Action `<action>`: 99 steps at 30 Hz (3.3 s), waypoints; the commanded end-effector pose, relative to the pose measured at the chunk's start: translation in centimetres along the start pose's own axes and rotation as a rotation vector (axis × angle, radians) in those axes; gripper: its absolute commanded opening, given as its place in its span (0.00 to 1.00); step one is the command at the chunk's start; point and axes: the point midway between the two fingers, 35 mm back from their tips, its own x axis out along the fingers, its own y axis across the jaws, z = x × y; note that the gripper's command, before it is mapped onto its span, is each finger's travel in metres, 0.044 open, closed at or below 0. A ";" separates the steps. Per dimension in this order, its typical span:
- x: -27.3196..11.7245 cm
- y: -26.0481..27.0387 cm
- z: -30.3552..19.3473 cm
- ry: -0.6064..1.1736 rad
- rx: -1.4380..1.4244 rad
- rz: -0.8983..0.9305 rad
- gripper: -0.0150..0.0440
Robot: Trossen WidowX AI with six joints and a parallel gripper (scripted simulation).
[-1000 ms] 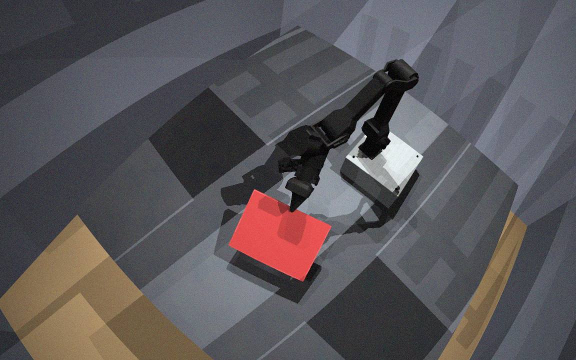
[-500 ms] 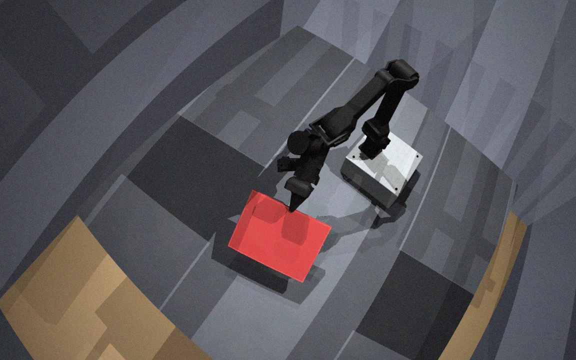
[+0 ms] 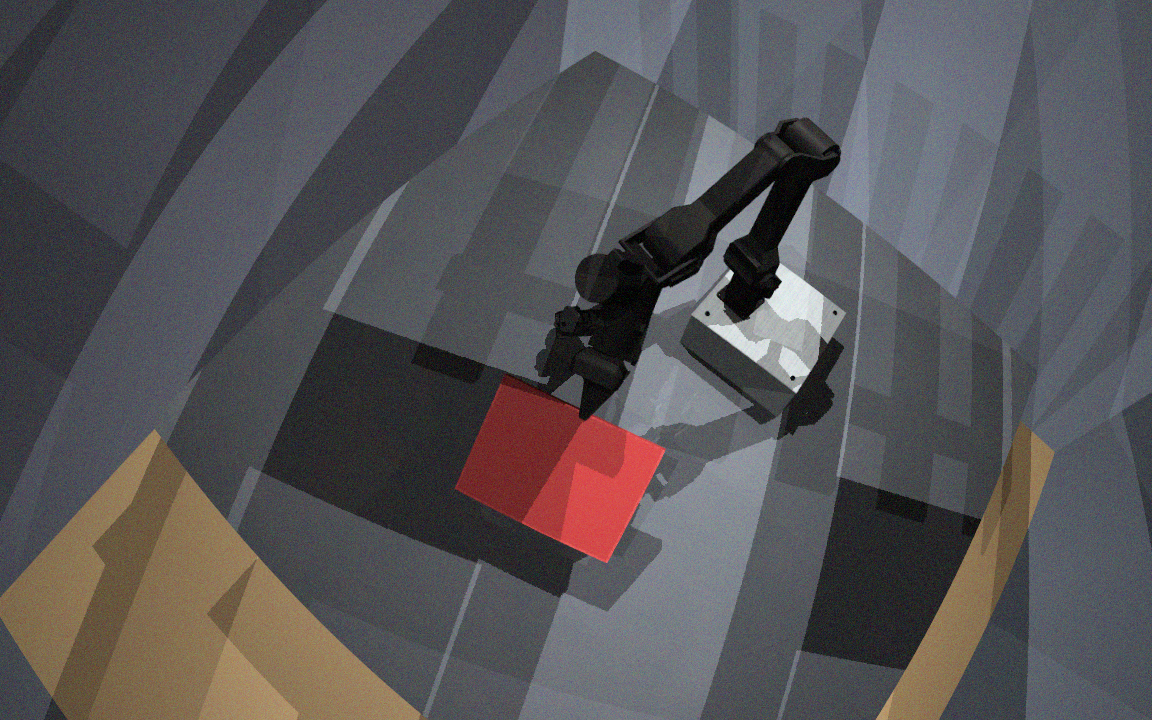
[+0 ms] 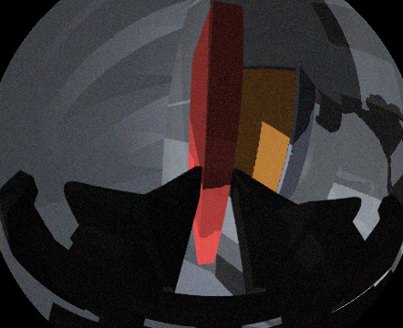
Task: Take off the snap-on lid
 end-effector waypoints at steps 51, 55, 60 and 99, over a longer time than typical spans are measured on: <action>-2.7 2.9 -3.3 -0.008 -0.004 0.023 0.25; -2.8 2.8 -4.1 -0.007 -0.003 0.023 0.25; -2.8 2.8 -5.1 -0.007 -0.003 0.023 0.25; -3.2 2.4 -12.9 -0.002 0.003 0.023 0.25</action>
